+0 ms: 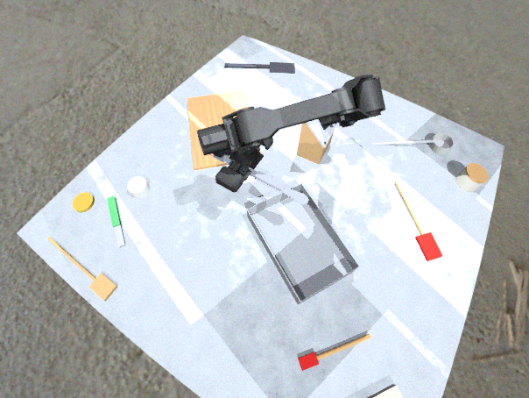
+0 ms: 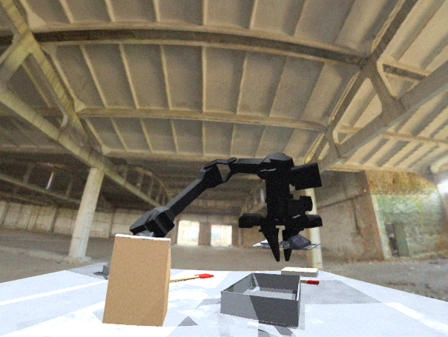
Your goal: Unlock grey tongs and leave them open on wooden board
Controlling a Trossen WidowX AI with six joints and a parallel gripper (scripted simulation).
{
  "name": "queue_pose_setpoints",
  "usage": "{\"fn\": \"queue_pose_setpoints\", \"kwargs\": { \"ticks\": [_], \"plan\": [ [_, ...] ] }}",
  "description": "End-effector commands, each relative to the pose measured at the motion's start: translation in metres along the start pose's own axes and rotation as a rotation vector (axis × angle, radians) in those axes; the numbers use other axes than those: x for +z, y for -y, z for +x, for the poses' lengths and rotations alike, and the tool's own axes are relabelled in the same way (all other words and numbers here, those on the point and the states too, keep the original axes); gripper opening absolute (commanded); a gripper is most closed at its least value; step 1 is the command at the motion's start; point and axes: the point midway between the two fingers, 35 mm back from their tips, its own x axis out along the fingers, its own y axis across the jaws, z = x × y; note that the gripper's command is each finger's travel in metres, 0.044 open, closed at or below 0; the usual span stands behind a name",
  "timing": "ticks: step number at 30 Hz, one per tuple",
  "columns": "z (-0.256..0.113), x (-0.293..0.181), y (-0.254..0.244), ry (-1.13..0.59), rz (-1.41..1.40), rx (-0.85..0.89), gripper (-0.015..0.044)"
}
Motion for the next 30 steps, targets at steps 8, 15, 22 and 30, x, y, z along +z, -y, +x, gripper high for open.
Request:
{"fn": "queue_pose_setpoints", "kwargs": {
  "ticks": [8, 15, 22, 30],
  "plan": [
    [-0.006, 0.021, 0.005, -0.002, 0.418, 0.002, -0.015],
    [-0.007, 0.034, 0.009, -0.007, 0.696, -0.001, -0.015],
    [-0.009, 0.047, 0.013, -0.011, 0.974, -0.006, -0.015],
    [-0.01, 0.061, 0.019, -0.016, 1.291, -0.013, -0.015]
  ]
}}
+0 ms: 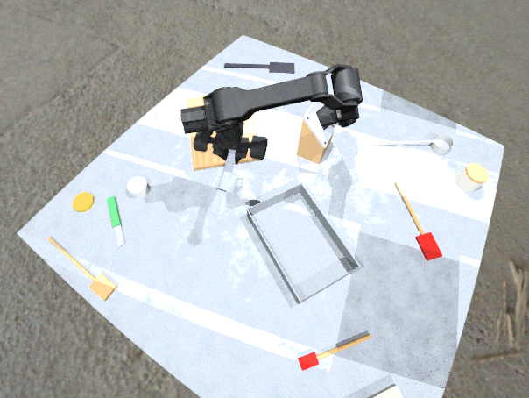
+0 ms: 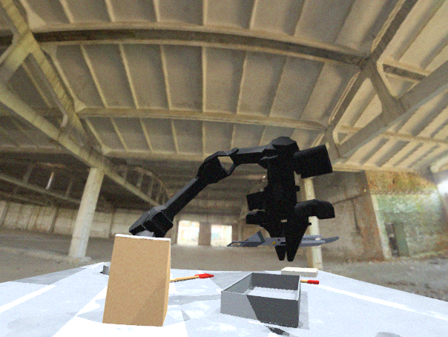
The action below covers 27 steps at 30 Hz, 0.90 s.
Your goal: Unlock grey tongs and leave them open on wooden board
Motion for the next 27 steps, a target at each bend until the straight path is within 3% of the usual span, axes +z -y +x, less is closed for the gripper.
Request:
{"fn": "queue_pose_setpoints", "kwargs": {
  "ticks": [1, 6, 14, 27],
  "plan": [
    [-0.004, 0.005, -0.006, -0.004, 0.139, 0.003, -0.015],
    [-0.004, 0.011, -0.012, -0.004, 0.301, -0.002, -0.015],
    [-0.006, 0.019, -0.019, -0.006, 0.296, 0.003, -0.015],
    [-0.021, 0.105, -0.073, 0.004, 0.062, 0.034, -0.015]
  ]
}}
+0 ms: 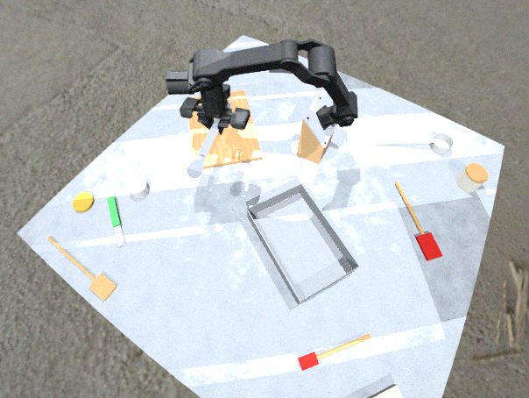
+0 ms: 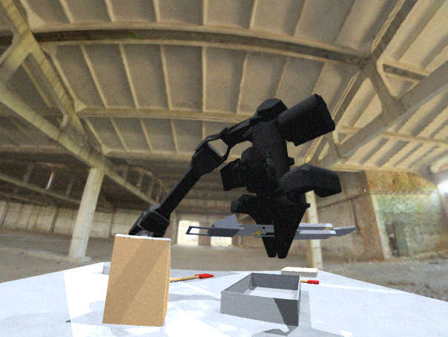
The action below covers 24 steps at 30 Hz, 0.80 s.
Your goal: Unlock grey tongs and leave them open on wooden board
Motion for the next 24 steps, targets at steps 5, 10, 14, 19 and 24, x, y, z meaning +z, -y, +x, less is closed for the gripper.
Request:
{"fn": "queue_pose_setpoints", "kwargs": {
  "ticks": [5, 10, 14, 19, 24],
  "plan": [
    [-0.005, 0.052, -0.031, 0.006, -0.143, 0.012, -0.015],
    [-0.004, 0.089, -0.047, 0.009, -0.24, 0.009, -0.015],
    [-0.001, 0.118, -0.057, 0.008, -0.312, 0.005, -0.015],
    [0.005, 0.153, -0.066, 0.007, -0.405, -0.004, -0.015],
    [0.01, 0.176, -0.071, 0.003, -0.468, -0.014, -0.015]
  ]
}}
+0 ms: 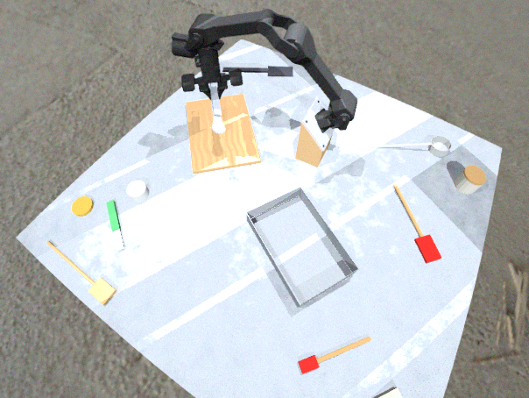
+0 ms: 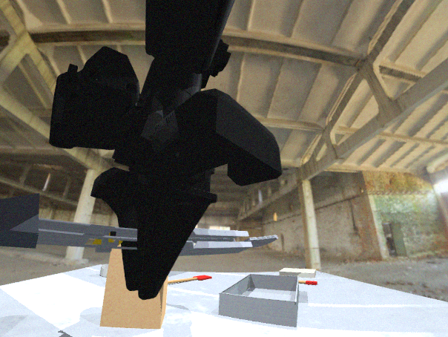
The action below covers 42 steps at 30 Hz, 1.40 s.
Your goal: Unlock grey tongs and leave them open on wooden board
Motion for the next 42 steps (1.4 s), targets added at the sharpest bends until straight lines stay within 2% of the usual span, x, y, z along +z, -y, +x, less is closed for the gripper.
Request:
{"fn": "queue_pose_setpoints", "kwargs": {
  "ticks": [1, 7, 11, 25, 39, 42],
  "plan": [
    [-0.001, 0.008, 0.001, 0.003, -0.035, 0.0, -0.015],
    [-0.001, 0.008, 0.001, 0.003, -0.035, 0.0, -0.015],
    [0.0, 0.008, 0.002, 0.067, -0.038, -0.017, -0.015],
    [-0.016, 0.003, 0.001, 0.625, -0.051, -0.081, -0.015],
    [-0.053, -0.023, 0.001, 1.161, -0.041, 0.004, -0.015],
    [-0.058, -0.027, 0.001, 1.213, -0.039, 0.02, -0.015]
  ]
}}
